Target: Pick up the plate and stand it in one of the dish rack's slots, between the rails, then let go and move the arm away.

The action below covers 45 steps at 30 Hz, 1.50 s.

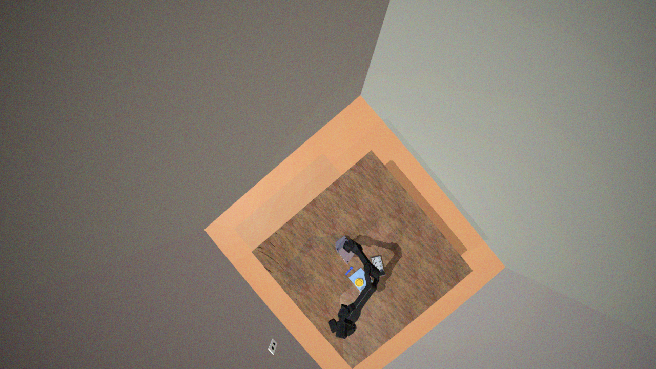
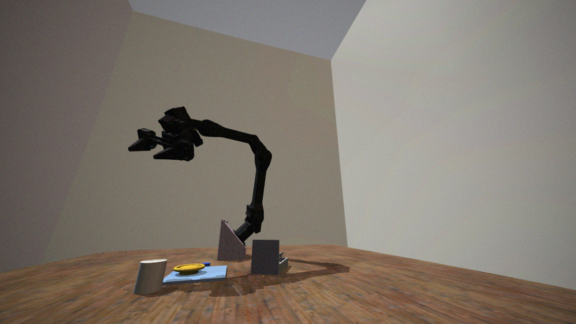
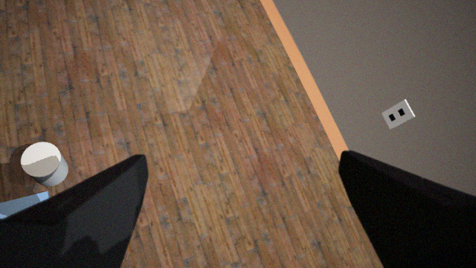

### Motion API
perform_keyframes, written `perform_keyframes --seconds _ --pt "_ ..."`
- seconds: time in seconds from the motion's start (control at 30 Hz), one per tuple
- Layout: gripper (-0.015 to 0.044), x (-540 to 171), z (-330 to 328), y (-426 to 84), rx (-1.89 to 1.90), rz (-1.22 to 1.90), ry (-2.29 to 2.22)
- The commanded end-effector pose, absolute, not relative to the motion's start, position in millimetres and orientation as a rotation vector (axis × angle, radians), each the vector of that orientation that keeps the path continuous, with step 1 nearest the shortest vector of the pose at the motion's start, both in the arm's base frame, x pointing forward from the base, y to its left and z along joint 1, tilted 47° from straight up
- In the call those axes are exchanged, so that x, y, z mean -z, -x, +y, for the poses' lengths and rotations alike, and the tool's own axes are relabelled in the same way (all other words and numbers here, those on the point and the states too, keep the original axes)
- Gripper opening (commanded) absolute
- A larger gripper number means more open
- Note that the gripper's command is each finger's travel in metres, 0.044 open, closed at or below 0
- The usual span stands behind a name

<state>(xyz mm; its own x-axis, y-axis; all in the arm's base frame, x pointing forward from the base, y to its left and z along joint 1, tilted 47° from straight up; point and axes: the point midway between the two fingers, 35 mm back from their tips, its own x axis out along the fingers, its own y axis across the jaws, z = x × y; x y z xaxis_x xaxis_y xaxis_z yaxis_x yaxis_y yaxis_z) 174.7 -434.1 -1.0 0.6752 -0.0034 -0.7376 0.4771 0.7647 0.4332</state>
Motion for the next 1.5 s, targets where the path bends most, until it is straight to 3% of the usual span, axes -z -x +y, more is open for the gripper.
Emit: perform_keyframes --seconds 0.0,0.7,0.9,1.27,1.47 --pt "0.04 2.0 -407.4 -198.9 0.186 0.886 -0.686" --pt "0.04 -30.8 -255.3 -265.3 -0.37 1.342 -0.795" --pt "0.04 -32.9 -250.6 -266.3 -0.389 1.357 -0.797" --pt "0.04 42.7 -174.6 -277.0 -0.441 1.34 -0.775" --pt "0.04 47.8 -169.1 -277.2 -0.445 1.339 -0.774"
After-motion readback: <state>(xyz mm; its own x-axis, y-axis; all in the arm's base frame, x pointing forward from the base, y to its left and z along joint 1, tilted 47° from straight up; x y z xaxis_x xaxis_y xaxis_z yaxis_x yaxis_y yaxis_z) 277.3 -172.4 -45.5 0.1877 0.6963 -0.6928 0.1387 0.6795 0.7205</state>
